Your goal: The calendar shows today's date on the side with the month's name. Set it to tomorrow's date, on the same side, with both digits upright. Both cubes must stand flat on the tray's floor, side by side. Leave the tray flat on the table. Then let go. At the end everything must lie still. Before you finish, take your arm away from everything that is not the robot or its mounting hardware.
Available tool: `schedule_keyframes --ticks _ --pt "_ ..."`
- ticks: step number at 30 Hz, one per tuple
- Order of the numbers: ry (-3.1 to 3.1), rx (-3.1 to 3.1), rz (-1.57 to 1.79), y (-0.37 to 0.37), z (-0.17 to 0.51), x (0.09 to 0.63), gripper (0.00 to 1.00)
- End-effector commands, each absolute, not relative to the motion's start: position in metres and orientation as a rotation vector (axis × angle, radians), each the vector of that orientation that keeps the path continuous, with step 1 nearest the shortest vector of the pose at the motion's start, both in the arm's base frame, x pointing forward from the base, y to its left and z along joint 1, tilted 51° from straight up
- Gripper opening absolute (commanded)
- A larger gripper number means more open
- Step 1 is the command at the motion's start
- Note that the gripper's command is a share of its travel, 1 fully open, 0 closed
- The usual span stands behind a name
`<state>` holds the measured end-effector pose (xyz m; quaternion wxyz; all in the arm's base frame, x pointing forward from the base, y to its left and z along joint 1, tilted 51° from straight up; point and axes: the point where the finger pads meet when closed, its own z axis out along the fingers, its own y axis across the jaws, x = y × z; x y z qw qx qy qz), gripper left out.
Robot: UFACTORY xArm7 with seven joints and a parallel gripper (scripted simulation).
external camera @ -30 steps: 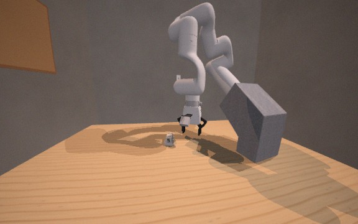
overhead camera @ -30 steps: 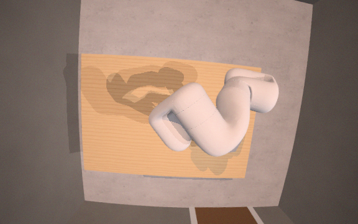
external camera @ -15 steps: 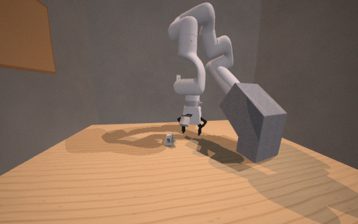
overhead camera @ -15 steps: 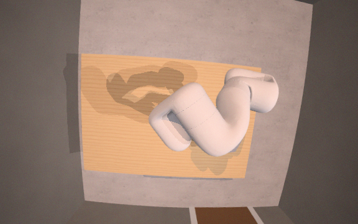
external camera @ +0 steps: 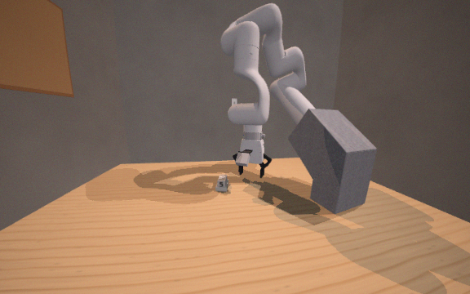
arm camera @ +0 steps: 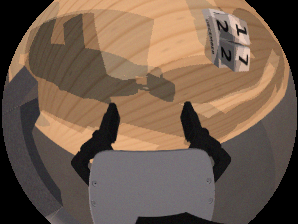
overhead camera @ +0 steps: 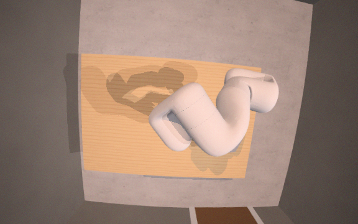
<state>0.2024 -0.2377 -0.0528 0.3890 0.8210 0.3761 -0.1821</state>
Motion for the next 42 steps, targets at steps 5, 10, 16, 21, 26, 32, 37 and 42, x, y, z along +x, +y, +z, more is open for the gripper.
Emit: schedule_keyframes --ticks 5,10,16,21,26,32,37,42 --pt "0.957 2.088 -0.462 -0.237 -0.053 0.203 1.00" --pt "0.957 2.088 -0.462 -0.237 -0.053 0.203 1.00" --pt "0.957 2.088 -0.462 -0.237 -0.053 0.203 1.00" --pt "0.957 2.088 -0.462 -0.237 -0.053 0.203 1.00" --pt "0.957 2.088 -0.462 -0.237 -0.053 0.203 1.00" --pt "0.957 2.088 -0.462 -0.237 -0.053 0.203 1.00" --pt "0.957 2.088 -0.462 -0.236 -0.052 0.203 1.00" --pt "0.957 2.088 -0.462 -0.226 -0.044 0.203 1.00"
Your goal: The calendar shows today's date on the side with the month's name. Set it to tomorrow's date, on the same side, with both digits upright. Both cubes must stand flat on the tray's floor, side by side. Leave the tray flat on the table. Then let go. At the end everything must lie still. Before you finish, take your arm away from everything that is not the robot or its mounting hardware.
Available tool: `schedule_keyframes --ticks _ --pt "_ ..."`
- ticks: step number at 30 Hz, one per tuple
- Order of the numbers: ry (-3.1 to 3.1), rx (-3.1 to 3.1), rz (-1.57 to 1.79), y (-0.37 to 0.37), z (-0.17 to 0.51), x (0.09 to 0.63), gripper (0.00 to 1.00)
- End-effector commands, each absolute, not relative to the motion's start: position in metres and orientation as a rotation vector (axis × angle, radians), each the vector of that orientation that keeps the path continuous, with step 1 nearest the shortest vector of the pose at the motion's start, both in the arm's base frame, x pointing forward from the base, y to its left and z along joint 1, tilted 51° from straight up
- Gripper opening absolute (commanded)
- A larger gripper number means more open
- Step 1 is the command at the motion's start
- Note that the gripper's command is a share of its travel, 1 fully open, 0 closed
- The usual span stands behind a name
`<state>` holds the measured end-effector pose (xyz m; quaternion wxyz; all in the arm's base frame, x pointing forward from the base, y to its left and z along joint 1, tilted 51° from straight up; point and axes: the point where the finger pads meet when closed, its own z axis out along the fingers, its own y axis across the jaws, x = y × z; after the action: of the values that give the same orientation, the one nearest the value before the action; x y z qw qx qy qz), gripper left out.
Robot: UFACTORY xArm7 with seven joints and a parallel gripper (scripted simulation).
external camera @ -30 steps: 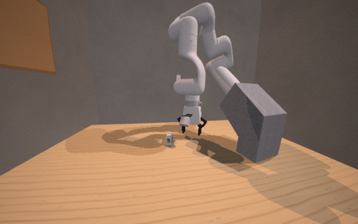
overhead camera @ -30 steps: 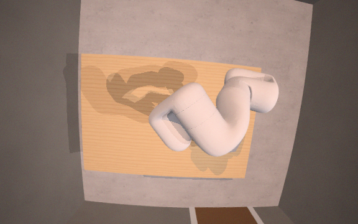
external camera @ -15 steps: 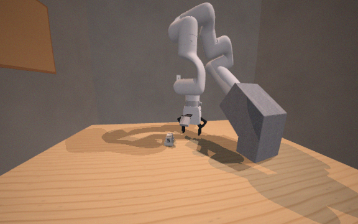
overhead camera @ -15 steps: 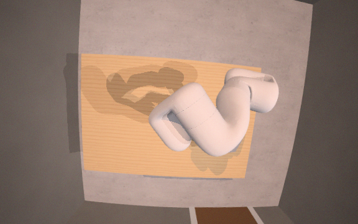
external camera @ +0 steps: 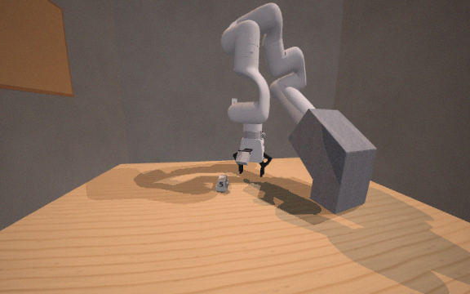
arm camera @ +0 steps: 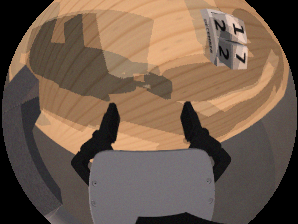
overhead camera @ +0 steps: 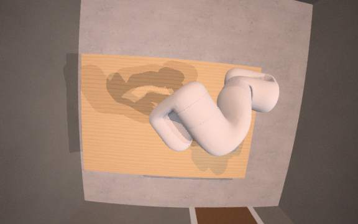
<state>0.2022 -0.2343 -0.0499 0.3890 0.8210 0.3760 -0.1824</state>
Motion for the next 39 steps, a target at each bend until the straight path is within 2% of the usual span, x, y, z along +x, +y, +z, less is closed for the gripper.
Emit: schedule_keyframes --ticks 1,15,39 --pt "0.957 2.088 -0.462 -0.223 -0.042 0.203 1.00" --pt "0.913 2.103 -0.440 -0.209 -0.031 0.204 1.00" --pt "0.571 2.196 -0.278 -0.181 -0.065 0.232 1.00"
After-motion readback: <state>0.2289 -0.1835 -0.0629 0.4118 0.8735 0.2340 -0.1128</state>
